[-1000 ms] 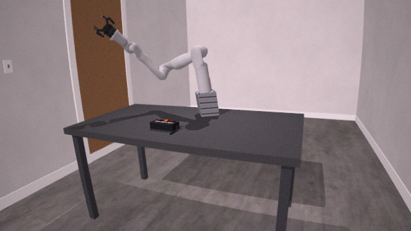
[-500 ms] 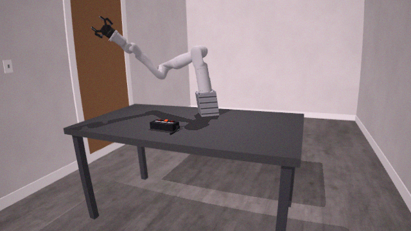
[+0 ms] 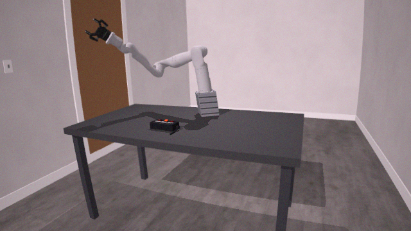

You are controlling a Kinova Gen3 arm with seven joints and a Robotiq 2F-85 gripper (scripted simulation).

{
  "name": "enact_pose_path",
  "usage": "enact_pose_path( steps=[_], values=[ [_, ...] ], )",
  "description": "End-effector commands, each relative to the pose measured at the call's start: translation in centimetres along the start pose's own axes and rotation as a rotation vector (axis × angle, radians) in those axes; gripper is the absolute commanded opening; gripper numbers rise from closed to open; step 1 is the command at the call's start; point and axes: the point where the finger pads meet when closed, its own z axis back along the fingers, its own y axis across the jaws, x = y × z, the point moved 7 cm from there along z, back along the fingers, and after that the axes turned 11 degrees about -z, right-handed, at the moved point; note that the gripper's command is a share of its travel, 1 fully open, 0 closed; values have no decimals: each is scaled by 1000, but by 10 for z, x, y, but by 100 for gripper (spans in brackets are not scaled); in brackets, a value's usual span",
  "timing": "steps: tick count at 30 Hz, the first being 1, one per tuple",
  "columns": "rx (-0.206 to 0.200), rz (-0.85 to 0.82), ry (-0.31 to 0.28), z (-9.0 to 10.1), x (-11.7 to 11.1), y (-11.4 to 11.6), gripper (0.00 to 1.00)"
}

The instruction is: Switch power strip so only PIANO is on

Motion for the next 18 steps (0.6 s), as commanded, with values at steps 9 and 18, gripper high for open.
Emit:
enact_pose_path(
  steps=[9,18],
  values=[
    [-91,-31,267,-48,-135,-30,100],
    [-161,-39,439,-57,-222,-50,100]
  ],
)
